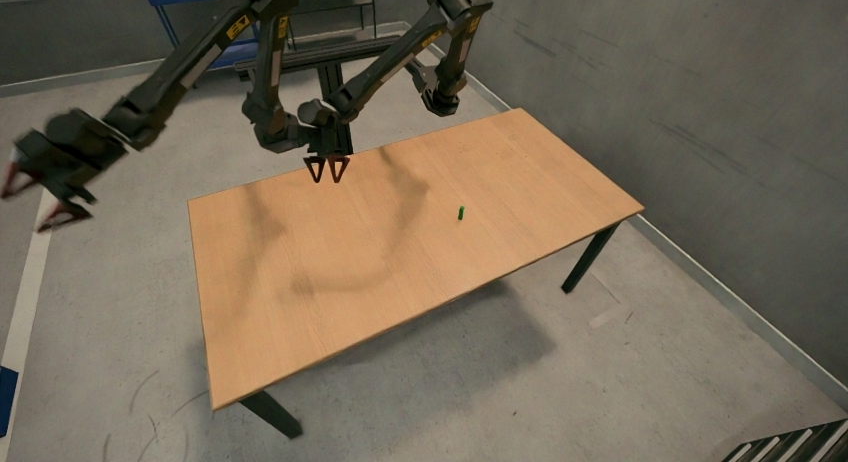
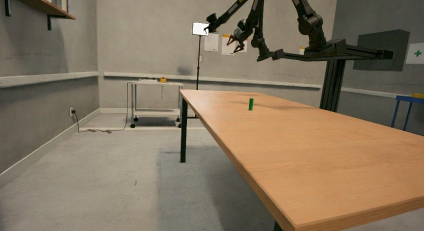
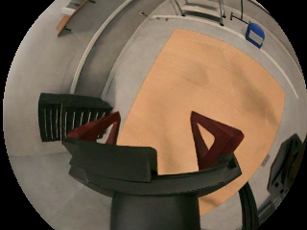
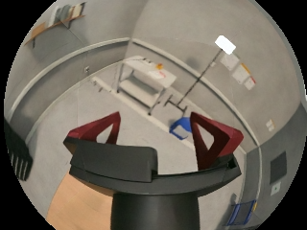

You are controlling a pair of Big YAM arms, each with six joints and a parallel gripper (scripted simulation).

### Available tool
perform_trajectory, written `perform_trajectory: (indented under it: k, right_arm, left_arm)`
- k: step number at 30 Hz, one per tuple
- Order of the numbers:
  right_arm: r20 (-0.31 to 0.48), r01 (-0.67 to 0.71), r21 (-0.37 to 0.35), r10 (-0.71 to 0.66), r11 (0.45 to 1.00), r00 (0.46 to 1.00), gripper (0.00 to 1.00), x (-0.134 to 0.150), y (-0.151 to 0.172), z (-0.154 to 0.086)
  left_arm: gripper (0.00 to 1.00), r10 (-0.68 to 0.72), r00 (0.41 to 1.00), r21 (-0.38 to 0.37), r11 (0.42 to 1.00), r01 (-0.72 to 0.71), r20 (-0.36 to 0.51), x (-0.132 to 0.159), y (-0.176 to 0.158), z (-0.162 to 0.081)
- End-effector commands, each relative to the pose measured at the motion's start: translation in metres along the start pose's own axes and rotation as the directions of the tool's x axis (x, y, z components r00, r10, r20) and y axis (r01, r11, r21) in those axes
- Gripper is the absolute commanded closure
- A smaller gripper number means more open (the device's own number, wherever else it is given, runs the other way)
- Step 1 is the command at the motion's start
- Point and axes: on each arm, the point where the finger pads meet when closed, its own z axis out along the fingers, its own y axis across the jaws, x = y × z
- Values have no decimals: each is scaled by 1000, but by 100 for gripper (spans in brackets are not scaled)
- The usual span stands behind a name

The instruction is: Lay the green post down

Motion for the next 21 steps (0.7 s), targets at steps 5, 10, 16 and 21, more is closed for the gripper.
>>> perform_trajectory:
  k: [5,10,16,21]
  right_arm:
    - [72,9,106,-17,994,997,0,-59,-67,-4]
    - [85,8,207,-27,978,996,0,-77,-126,-16]
    - [96,8,303,-39,953,995,0,-94,-181,-35]
    - [99,8,340,-44,940,994,0,-101,-202,-44]
  left_arm:
    - [0,-26,999,-7,1000,26,21,-15,7,-3]
    - [0,-26,999,-7,1000,26,21,-15,7,-3]
    - [0,-26,999,-7,1000,26,21,-15,7,-3]
    - [0,-26,999,-7,1000,26,21,-15,7,-3]
